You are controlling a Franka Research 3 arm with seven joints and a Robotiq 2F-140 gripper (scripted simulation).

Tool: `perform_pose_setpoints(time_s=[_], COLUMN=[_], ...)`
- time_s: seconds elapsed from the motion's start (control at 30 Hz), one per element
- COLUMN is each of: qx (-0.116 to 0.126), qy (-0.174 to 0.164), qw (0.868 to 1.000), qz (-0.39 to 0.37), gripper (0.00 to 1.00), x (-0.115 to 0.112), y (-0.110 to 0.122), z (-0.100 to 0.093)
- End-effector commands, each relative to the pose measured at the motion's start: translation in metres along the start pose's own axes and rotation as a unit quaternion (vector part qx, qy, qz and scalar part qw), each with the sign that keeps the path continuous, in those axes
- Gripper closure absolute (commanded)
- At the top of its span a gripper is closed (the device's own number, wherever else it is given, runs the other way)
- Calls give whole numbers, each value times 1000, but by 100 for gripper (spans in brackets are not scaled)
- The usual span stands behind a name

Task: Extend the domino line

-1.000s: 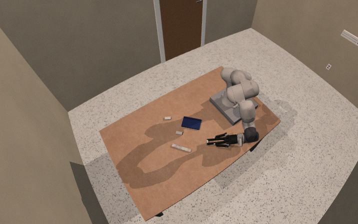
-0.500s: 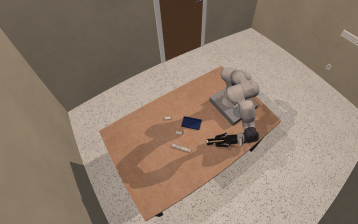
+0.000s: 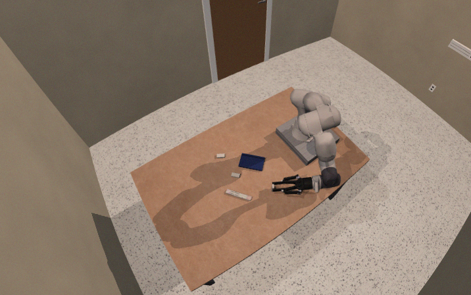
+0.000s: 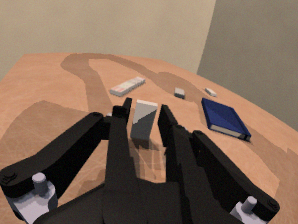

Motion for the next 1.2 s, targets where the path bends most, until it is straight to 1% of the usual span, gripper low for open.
perform_pose_setpoints(time_s=[0.0,0.4,0.6,0.77,1.07,1.13,1.17], qx=[1,1,1,1,1,1,1], qy=[1,1,1,1,1,1,1], qw=[1000,1000,1000,1000,1000,1000,1000], qz=[3,3,3,3,3,3,3], gripper=[67,67,67,67,67,67,67], x=[0,0,2,10,30,30,31], y=[-1,-1,0,2,7,7,8], z=[0,0,-3,-16,-52,-52,-55])
Point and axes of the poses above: the point where the finger pads meet when closed, its own z axis out along the fingers, its own y axis across the jaws, x = y × z, the point moved 6 cm from there along -z, back along the fingers, and after that the axes turned 15 degrees about -z, right-handed, at the moved point
